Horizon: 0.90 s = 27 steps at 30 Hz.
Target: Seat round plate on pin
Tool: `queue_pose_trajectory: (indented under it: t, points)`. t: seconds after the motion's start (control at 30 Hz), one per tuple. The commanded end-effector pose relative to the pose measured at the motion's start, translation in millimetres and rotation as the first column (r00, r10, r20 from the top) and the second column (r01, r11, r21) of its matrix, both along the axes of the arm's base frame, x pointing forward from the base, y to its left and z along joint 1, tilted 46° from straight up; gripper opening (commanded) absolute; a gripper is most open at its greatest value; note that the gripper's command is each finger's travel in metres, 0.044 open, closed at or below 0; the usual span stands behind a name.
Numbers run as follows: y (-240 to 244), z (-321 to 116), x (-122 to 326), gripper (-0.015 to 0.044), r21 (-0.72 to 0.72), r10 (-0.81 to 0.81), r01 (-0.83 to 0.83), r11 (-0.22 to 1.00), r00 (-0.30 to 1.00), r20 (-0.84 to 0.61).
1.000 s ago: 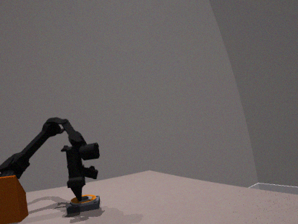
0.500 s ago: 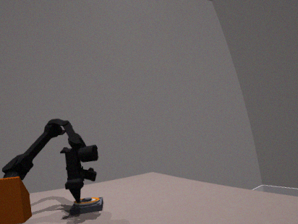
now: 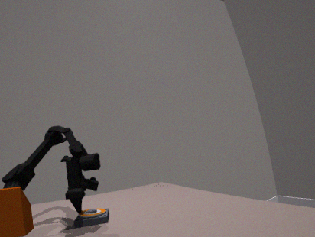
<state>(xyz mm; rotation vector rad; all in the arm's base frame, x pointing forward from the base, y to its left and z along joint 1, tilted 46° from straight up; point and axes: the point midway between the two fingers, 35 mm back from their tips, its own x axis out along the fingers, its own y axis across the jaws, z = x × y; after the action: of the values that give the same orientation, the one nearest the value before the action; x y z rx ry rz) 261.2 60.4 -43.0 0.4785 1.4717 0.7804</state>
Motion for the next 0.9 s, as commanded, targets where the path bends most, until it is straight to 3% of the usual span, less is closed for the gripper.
queue_pose_trajectory:
  t: [0.0, 0.87]
  points:
    - [3.0, 4.5, -2.4, 0.0, 0.003, -0.002, 0.002, 1.0, 1.0, 0.005]
    - [13.8, 16.0, -10.0, 0.0, 0.004, -0.002, 0.002, 1.0, 1.0, 0.004]
